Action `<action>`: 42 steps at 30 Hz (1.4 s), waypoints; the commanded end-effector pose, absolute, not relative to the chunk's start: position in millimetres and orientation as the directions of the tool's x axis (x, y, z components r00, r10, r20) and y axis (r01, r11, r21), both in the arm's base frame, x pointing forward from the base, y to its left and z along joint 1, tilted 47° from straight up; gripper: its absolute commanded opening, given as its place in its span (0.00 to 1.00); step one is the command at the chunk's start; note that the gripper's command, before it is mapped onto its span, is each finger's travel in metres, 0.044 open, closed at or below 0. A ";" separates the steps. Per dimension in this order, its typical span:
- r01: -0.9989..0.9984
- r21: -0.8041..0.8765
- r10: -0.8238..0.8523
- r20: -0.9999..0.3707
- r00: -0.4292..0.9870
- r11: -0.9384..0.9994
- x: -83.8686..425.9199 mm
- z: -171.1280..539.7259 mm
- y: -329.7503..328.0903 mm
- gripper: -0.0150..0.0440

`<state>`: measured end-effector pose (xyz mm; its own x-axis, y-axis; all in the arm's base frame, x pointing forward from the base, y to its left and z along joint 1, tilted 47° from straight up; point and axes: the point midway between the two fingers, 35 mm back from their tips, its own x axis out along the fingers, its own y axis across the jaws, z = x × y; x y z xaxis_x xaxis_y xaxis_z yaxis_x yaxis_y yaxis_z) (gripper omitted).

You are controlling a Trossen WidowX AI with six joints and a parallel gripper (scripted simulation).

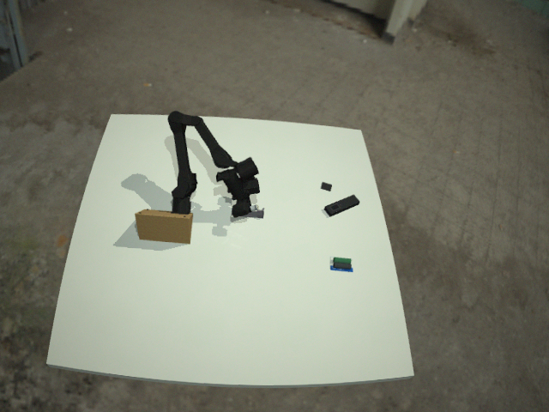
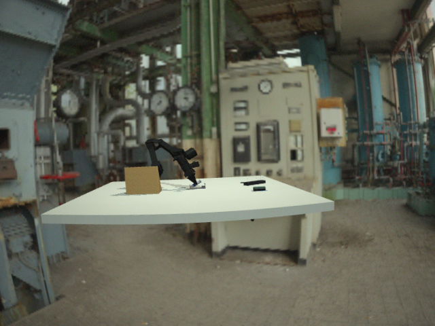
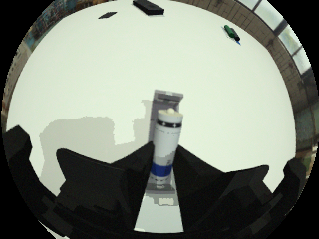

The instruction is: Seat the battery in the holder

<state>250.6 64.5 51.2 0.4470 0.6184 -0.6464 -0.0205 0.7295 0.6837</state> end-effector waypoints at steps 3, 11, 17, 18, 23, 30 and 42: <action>-0.016 0.681 0.625 -0.662 0.413 0.732 250.0 48.9 65.5 0.36; -0.017 0.675 0.631 -0.680 0.373 0.737 252.2 48.0 66.1 0.36; -0.018 0.671 0.635 -0.692 0.342 0.741 253.8 47.4 66.7 0.36; -0.018 0.671 0.636 -0.694 0.337 0.742 254.1 47.2 66.8 0.36; -0.020 0.667 0.639 -0.704 0.311 0.744 255.4 46.7 67.2 0.36; -0.022 0.664 0.643 -0.715 0.273 0.748 257.1 46.0 67.9 0.36; -0.027 0.658 0.649 -0.732 0.207 0.752 259.6 44.9 69.1 0.36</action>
<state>261.4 69.1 47.5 0.2318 0.6516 -0.7222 -0.0317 0.7471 0.6639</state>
